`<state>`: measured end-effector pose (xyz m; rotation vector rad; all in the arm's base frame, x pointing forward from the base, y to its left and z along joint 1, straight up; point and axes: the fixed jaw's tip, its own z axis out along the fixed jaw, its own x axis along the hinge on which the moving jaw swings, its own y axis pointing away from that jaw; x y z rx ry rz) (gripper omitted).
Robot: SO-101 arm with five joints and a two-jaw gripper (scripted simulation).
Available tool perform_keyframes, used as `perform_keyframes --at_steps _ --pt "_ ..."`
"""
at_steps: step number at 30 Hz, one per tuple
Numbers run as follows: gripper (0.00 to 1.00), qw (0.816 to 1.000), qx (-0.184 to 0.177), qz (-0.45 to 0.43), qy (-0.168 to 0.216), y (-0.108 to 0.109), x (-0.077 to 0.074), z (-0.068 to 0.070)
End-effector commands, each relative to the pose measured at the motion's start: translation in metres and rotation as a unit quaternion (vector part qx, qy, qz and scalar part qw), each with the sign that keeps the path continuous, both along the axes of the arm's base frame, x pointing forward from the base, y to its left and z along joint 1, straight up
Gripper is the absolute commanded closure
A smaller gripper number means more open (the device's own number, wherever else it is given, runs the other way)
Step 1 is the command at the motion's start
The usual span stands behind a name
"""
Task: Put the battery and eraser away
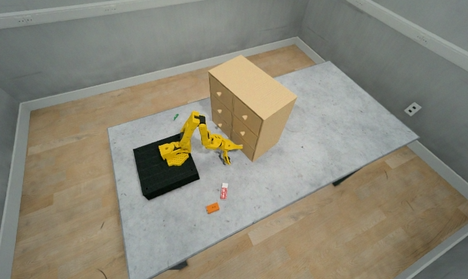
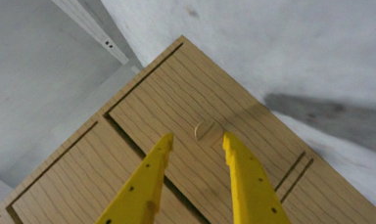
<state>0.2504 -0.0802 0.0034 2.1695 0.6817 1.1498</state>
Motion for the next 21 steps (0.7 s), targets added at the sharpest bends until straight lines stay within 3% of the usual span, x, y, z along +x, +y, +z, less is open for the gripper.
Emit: perform_keyframes --at_steps 1,21 --pt "0.79 1.000 0.003 0.007 0.009 0.0030 0.0023 -0.0060" --pt "0.79 1.000 0.003 0.010 0.009 0.0044 0.0046 -0.0091"
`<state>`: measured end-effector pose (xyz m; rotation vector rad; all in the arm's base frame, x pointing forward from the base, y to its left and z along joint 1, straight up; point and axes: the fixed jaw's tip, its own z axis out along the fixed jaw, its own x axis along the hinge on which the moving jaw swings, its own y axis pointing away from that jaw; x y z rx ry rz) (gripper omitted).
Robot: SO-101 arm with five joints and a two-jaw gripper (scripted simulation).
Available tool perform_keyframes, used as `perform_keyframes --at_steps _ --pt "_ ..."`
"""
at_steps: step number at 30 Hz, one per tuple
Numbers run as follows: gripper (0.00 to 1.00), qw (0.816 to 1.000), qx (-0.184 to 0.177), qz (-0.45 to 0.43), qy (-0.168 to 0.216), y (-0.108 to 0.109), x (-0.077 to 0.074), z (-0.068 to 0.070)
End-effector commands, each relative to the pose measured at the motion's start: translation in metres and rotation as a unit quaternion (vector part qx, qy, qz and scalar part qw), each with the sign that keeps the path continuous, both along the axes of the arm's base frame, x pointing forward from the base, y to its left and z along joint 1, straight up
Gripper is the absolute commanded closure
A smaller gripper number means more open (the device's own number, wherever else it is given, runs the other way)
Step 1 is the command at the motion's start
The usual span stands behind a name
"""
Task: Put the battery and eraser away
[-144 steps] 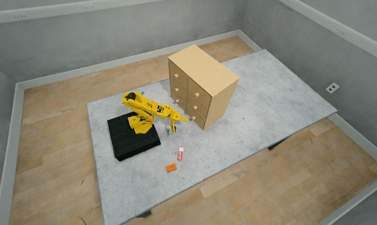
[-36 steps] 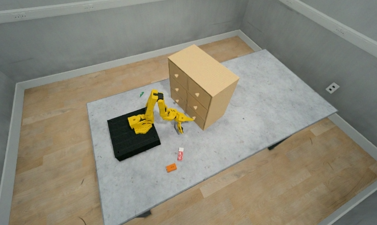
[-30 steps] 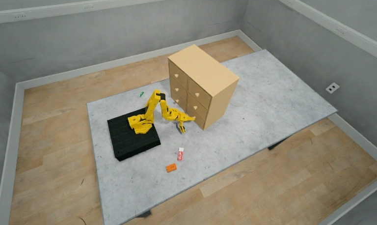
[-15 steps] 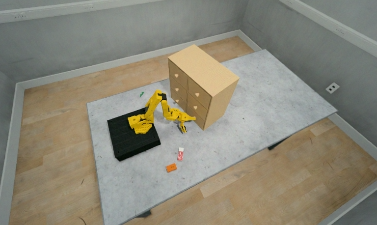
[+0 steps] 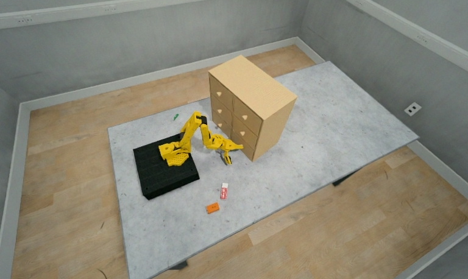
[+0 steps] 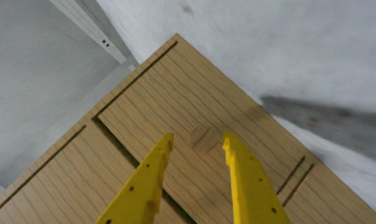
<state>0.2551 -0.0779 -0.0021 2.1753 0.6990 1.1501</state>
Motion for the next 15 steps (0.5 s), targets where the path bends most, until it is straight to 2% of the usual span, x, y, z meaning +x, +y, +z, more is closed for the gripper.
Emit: perform_keyframes --at_steps 1,15 --pt "0.79 1.000 0.002 0.004 0.005 0.0023 0.0000 -0.0040" --pt "0.79 1.000 0.001 0.007 0.005 0.0039 -0.0008 -0.0078"
